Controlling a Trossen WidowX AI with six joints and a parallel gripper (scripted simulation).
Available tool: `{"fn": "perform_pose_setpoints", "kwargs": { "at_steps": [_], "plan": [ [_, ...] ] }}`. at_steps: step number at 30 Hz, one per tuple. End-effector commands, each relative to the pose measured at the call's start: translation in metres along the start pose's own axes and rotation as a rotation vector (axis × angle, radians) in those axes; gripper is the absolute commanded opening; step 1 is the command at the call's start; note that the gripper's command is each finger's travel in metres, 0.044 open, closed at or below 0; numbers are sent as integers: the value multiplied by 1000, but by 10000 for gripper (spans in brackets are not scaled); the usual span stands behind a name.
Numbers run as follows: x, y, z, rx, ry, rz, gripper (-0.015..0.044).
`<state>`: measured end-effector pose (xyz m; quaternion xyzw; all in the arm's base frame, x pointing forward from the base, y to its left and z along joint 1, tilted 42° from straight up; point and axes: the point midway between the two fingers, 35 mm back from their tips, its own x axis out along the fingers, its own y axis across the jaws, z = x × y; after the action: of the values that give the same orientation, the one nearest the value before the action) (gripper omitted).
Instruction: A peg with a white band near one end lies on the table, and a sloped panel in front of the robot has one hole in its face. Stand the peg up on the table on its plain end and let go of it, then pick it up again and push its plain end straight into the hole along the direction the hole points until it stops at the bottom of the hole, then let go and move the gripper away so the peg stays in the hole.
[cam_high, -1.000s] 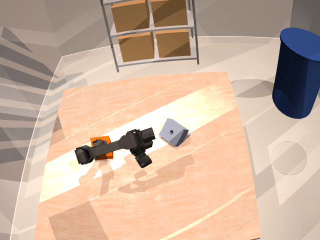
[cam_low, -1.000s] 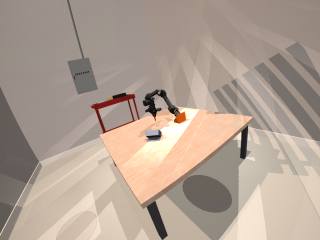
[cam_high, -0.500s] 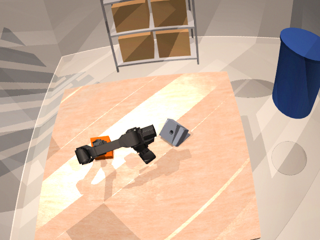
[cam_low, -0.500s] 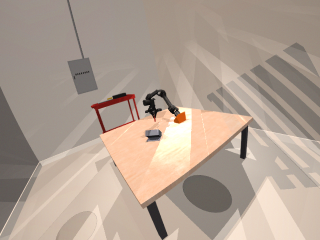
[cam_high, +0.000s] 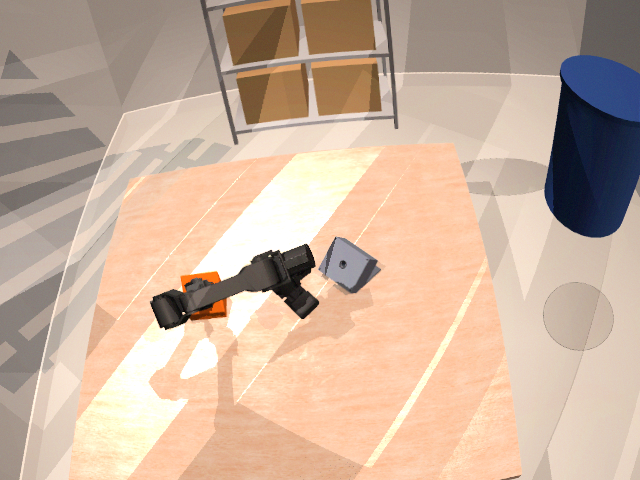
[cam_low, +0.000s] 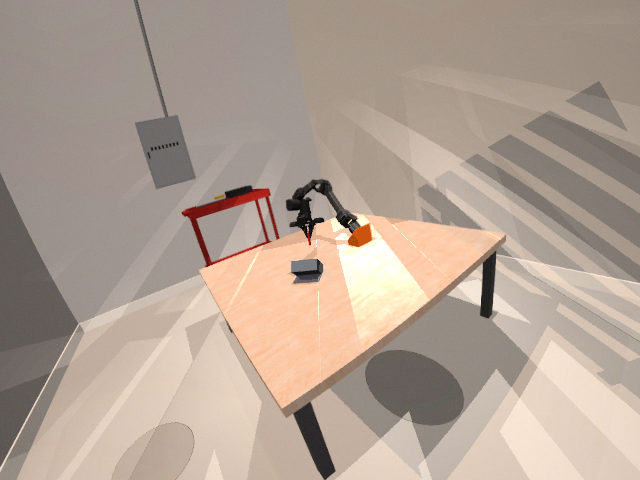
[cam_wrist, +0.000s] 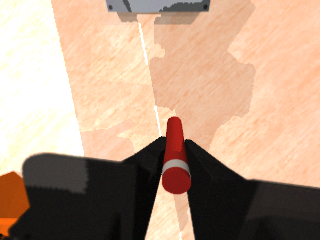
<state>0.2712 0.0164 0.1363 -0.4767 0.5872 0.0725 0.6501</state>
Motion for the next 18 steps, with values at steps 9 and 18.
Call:
{"fn": "perform_pose_setpoints", "kwargs": {
  "at_steps": [9,18],
  "plan": [
    [3,9,25,-81,-105,6,0],
    [4,15,42,-138,-181,2,0]
  ]
}}
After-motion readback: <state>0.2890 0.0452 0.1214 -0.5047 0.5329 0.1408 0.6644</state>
